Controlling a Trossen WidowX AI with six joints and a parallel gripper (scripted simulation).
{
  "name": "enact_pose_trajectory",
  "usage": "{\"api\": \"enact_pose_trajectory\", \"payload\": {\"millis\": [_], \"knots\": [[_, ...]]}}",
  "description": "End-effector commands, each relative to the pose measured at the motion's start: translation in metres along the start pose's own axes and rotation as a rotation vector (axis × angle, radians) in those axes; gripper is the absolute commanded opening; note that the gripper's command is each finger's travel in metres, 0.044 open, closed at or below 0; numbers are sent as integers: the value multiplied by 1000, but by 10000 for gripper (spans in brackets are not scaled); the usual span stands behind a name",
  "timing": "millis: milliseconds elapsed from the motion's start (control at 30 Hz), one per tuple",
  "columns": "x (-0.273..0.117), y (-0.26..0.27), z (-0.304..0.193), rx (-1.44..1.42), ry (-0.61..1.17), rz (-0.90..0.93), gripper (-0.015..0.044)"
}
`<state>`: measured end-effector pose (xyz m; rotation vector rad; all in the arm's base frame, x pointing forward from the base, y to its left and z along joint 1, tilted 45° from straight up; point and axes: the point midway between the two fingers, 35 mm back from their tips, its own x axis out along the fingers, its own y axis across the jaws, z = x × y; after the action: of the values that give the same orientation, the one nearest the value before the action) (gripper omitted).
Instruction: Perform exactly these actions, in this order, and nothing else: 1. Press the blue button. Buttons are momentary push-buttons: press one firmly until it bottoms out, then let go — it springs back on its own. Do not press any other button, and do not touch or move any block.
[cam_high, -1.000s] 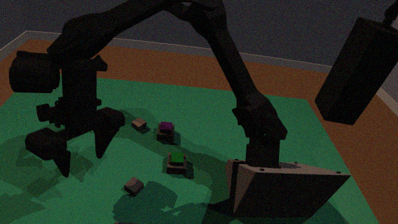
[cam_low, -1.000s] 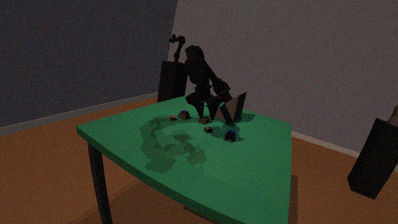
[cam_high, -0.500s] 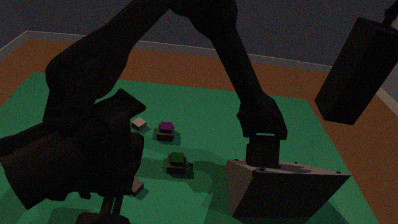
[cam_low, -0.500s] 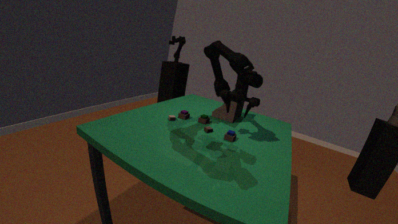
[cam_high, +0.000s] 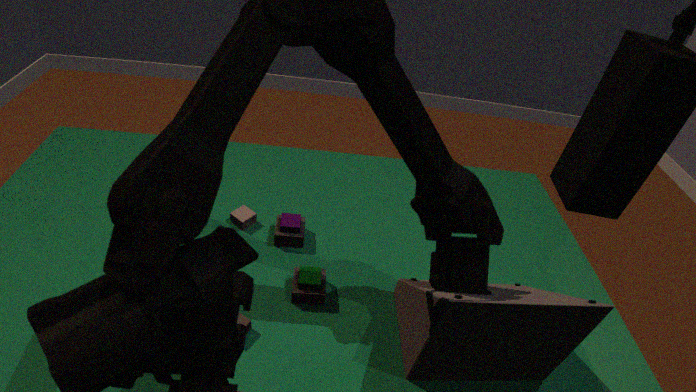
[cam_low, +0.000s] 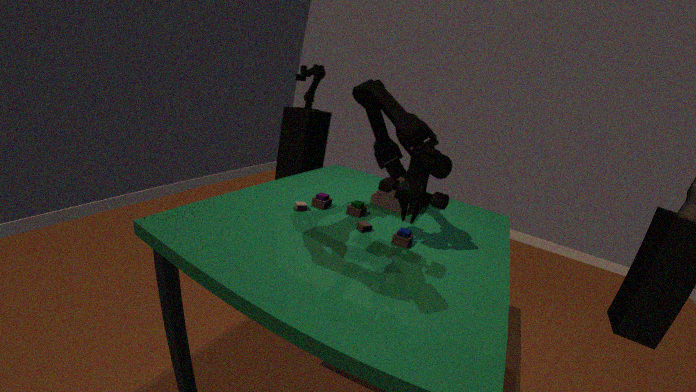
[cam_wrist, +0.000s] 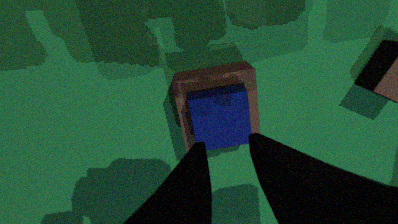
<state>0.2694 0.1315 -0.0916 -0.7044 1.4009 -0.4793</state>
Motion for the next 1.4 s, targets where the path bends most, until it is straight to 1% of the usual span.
{"api": "enact_pose_trajectory", "payload": {"millis": [0, 300, 967, 1367], "knots": [[0, 0, 0, -5, -5, -1, 20], [1, 0, 0, -5, -5, -1, 20], [33, -1, 0, -5, -6, -3, 20], [34, -1, 0, -5, -6, -3, 20]]}}
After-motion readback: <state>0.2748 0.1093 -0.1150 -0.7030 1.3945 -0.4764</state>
